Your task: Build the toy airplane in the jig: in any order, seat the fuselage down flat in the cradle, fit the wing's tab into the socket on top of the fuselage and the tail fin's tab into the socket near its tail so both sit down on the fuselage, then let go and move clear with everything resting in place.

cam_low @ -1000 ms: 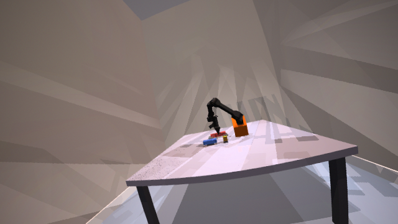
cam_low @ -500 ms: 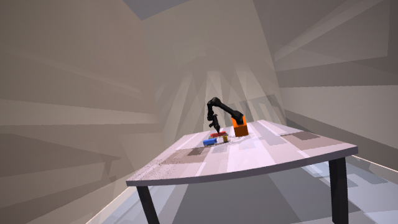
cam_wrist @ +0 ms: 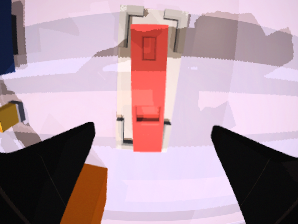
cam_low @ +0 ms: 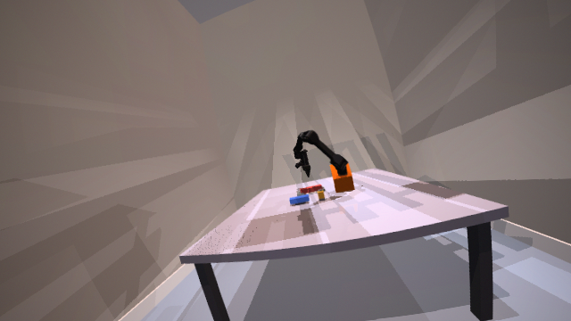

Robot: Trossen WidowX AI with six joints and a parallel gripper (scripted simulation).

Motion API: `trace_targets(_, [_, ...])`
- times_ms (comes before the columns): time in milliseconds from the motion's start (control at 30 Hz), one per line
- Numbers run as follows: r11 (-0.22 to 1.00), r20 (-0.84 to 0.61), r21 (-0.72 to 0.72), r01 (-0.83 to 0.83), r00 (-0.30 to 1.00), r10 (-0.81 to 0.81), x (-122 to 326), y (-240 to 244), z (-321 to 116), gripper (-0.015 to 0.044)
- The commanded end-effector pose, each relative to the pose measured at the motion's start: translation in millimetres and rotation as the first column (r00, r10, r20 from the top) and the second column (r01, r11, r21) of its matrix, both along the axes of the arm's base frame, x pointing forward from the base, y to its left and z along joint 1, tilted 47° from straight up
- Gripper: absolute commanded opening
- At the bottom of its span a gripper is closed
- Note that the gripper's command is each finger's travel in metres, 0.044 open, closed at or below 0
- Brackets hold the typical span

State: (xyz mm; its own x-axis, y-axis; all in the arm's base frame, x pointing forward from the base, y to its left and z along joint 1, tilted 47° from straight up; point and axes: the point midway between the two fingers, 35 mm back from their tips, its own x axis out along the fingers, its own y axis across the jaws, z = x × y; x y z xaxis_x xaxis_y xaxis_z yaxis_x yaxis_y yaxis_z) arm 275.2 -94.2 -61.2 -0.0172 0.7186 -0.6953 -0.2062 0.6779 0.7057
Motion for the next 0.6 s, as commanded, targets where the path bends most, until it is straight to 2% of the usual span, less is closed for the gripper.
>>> trace_targets(0, [1.0, -0.038, -0.004, 0.029, 0.999, -0.029, 0.8, -0.1, -1.4, 0.044])
trace_targets(167, [0.999, -0.04, -0.02, 0.032, 0.999, -0.033, 14.3, 13.7, 14.4, 0.044])
trace_targets(367, [0.998, -0.037, -0.048, 0.043, 0.998, -0.044, 49.9, 79.1, 77.5, 0.044])
trace_targets(567, [0.999, -0.032, -0.028, 0.041, 0.999, -0.042, 56.2, 153.1, 140.8, 0.044])
